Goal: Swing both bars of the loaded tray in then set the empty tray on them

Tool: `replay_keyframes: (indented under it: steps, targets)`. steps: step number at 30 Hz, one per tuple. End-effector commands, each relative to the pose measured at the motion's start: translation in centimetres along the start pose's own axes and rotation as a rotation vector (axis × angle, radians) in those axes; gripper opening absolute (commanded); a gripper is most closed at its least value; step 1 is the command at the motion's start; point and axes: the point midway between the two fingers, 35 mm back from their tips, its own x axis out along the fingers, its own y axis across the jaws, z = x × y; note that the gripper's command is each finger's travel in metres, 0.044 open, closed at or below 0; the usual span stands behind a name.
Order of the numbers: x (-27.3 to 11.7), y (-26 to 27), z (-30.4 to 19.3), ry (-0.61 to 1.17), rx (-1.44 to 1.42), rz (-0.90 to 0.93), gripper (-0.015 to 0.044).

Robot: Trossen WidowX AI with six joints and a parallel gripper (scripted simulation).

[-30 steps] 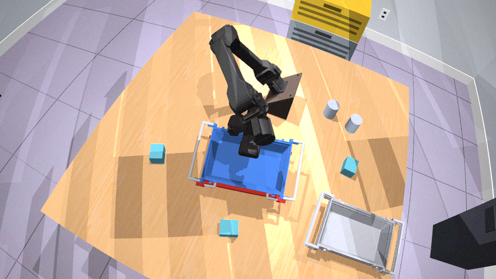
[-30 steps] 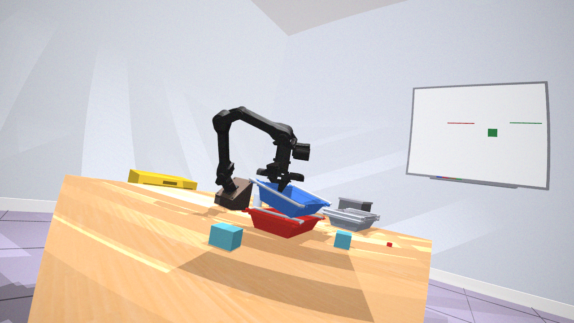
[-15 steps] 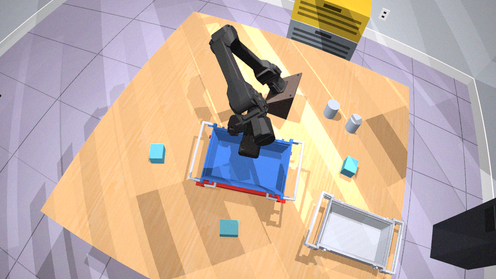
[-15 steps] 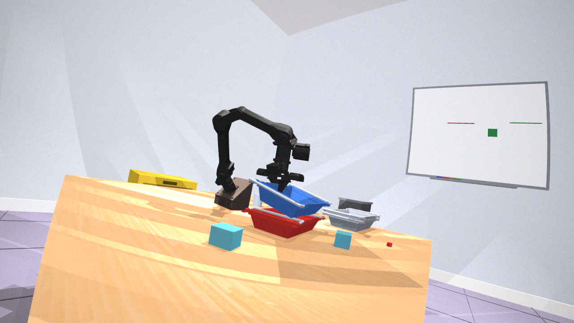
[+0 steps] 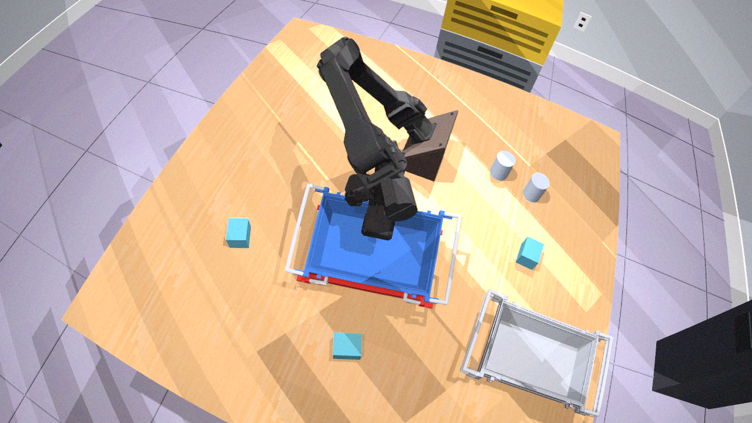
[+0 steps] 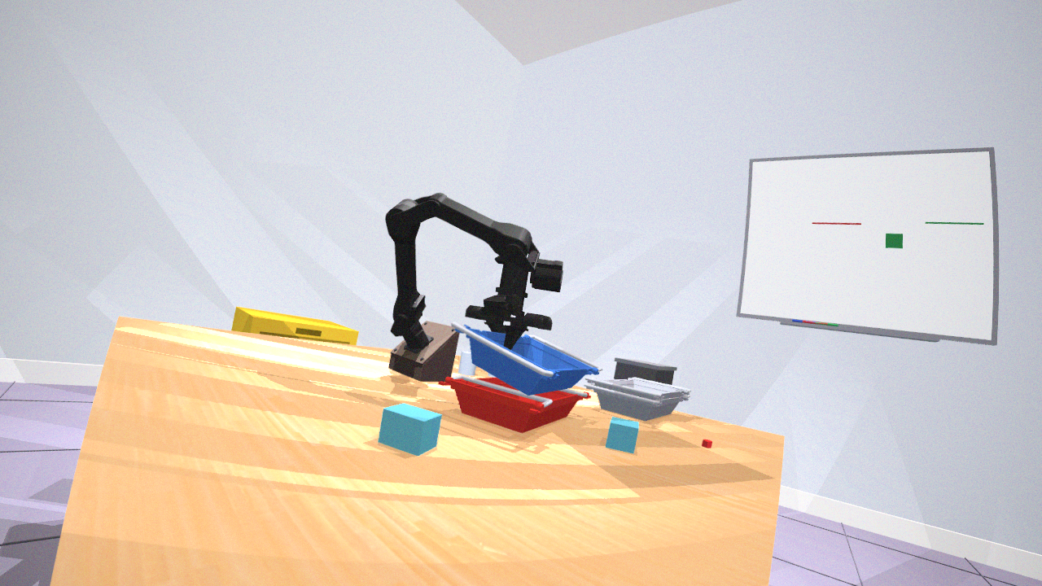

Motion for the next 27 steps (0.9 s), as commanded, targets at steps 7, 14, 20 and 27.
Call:
replay_keyframes:
  steps: [7, 14, 20, 27]
  targets:
    - [0.5, -0.4, 0.1, 0.003, 0.0, -0.024, 0.0]
    - [0.5, -0.4, 0.1, 0.003, 0.0, -0.024, 0.0]
    - [0.6, -0.3, 0.1, 0.001, 0.0, -0.011, 0.0]
    - [1.3, -0.8, 0.1, 0.003, 0.0, -0.024, 0.0]
